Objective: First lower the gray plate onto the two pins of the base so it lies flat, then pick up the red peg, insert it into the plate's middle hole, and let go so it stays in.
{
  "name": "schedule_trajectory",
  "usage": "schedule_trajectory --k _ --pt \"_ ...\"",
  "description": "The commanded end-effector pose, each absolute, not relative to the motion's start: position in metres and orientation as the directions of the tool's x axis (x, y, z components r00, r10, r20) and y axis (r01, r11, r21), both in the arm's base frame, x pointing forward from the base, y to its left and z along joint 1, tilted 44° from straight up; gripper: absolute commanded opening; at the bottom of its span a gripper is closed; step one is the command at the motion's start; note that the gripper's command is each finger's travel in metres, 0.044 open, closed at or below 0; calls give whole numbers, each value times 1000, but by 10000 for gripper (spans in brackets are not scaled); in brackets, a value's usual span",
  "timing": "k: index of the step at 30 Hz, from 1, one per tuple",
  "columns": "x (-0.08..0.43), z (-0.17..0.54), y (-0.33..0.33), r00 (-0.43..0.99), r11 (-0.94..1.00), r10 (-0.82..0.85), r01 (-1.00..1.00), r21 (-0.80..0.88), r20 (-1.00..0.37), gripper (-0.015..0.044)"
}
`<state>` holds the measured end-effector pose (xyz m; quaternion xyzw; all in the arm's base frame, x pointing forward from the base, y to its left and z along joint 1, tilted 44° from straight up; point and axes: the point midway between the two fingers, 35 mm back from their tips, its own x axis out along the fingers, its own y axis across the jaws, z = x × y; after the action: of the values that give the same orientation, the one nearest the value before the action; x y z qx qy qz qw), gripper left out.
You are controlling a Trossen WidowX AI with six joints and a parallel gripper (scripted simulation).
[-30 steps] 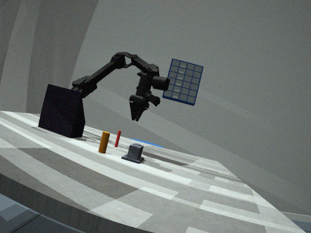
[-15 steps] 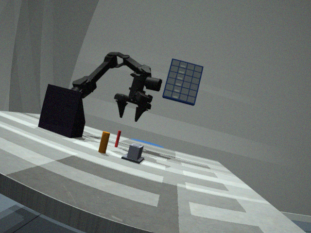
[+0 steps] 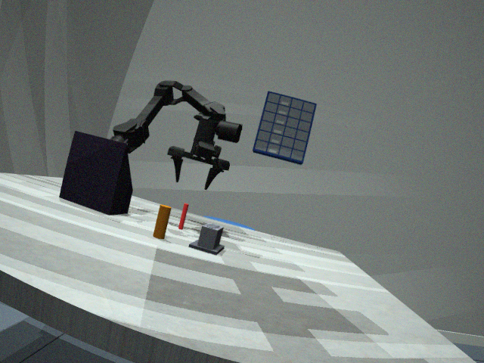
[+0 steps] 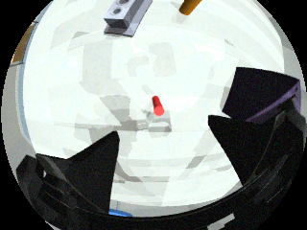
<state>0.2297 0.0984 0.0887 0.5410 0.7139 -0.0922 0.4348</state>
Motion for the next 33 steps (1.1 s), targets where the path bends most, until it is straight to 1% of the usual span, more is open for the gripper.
schedule_trajectory --k 1,33 --pt "226 78 111 -38 388 696 860 331 -717 440" --pt "226 40 149 -38 388 697 860 331 -717 440"
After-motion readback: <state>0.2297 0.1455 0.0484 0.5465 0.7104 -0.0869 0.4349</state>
